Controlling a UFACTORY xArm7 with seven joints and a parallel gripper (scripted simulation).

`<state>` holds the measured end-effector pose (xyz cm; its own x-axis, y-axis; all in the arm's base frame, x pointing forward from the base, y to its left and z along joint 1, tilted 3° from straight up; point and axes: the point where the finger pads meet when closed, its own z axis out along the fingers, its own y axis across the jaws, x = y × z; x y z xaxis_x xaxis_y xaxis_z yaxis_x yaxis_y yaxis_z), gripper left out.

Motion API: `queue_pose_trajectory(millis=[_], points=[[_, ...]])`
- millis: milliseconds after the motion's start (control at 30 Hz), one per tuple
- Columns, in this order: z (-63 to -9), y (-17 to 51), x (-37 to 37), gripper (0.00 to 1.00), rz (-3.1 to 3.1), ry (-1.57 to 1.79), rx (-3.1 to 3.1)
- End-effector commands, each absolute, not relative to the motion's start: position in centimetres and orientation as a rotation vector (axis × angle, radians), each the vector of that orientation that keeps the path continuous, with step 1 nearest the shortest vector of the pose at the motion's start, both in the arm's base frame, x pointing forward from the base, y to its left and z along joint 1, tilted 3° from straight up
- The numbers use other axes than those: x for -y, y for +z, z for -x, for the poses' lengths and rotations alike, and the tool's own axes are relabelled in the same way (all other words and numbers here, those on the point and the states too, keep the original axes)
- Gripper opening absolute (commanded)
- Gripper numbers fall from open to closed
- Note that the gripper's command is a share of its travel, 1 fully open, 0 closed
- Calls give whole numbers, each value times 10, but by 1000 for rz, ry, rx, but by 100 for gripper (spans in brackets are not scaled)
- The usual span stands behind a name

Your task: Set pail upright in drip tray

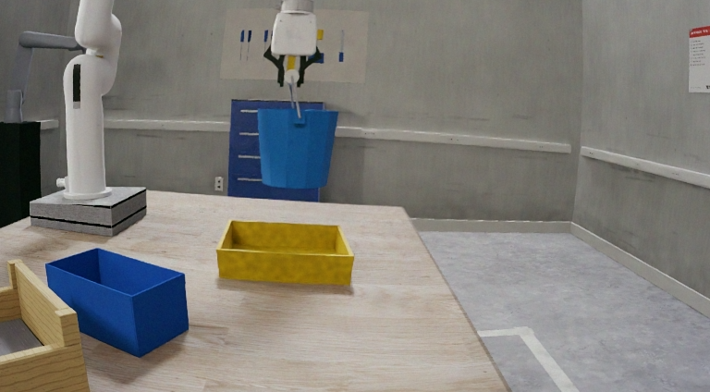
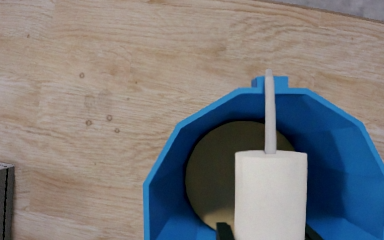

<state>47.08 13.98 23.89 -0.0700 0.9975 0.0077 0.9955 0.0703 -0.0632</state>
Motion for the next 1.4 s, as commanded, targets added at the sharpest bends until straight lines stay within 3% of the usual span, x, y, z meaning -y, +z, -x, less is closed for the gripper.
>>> queue_pose_trajectory(millis=[0,1367], points=[[-472,241,-140,0,2111,56,2264],[-471,241,-121,0,2111,56,2264]])
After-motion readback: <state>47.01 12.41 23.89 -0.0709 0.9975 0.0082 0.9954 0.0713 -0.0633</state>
